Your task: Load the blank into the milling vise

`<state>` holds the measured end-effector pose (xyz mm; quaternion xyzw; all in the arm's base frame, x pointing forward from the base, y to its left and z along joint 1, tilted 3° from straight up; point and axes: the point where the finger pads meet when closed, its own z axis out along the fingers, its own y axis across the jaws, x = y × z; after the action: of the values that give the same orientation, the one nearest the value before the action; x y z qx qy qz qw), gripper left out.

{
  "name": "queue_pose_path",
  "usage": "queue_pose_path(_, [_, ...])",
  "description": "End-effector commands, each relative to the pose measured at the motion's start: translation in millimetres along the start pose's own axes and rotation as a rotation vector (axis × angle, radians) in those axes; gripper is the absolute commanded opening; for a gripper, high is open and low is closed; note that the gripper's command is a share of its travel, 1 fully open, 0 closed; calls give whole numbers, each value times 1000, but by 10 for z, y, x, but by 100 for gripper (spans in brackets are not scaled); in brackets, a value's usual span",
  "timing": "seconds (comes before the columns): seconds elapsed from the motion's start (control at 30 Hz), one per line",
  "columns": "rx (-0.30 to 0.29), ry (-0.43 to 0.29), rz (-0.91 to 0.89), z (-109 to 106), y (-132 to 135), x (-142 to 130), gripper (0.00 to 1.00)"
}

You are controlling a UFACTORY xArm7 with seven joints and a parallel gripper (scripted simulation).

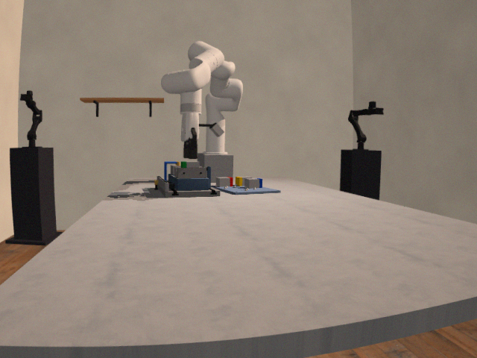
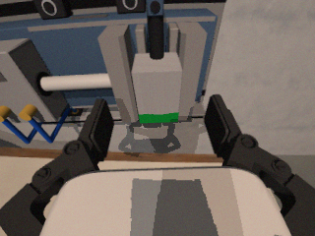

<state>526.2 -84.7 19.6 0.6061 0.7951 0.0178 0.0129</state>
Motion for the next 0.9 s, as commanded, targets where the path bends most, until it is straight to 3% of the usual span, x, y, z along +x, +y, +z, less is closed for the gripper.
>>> queue_pose_path(0.0, [-3, -2, 0, -26, 11, -7, 100])
queue_pose_path(0.73, [-3, -2, 0, -70, 10, -7, 100])
queue_pose_path(0.87, [-3, -2, 0, -309, 10, -6, 100])
